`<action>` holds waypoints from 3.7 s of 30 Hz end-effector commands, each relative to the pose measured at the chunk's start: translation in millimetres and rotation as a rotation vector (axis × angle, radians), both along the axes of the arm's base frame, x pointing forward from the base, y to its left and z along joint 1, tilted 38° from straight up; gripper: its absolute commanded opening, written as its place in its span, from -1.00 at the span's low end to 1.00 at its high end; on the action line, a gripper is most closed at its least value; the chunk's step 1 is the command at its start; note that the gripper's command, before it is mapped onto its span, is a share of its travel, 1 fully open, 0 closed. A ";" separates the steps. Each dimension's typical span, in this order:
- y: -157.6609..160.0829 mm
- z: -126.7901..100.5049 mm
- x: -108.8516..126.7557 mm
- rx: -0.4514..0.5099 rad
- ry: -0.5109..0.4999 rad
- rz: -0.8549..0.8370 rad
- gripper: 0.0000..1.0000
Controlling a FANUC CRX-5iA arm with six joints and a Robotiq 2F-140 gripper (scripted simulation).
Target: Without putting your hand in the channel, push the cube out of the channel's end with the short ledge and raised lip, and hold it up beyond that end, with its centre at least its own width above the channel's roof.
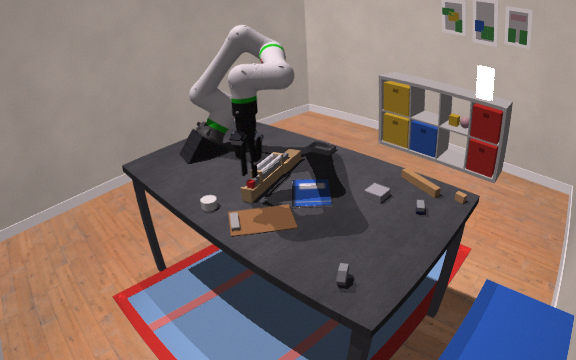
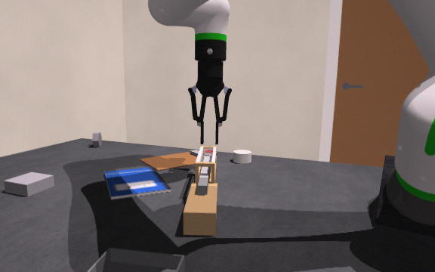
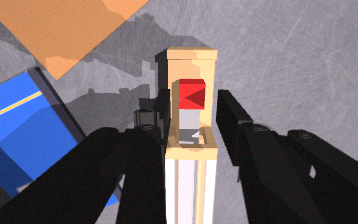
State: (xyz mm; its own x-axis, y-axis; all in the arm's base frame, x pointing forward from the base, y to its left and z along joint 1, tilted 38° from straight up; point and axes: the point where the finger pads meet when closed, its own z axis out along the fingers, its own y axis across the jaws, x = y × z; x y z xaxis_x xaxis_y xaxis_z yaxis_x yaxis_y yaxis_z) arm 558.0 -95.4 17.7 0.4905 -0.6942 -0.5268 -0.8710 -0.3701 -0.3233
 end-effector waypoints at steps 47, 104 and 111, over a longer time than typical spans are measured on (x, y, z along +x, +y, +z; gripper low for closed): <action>25.2 -32.9 2.3 -0.002 -0.002 -0.001 -0.35; 2.0 -3.2 1.1 -0.002 -0.002 -0.001 -0.80; -20.4 25.4 -0.1 -0.002 -0.002 -0.001 -0.80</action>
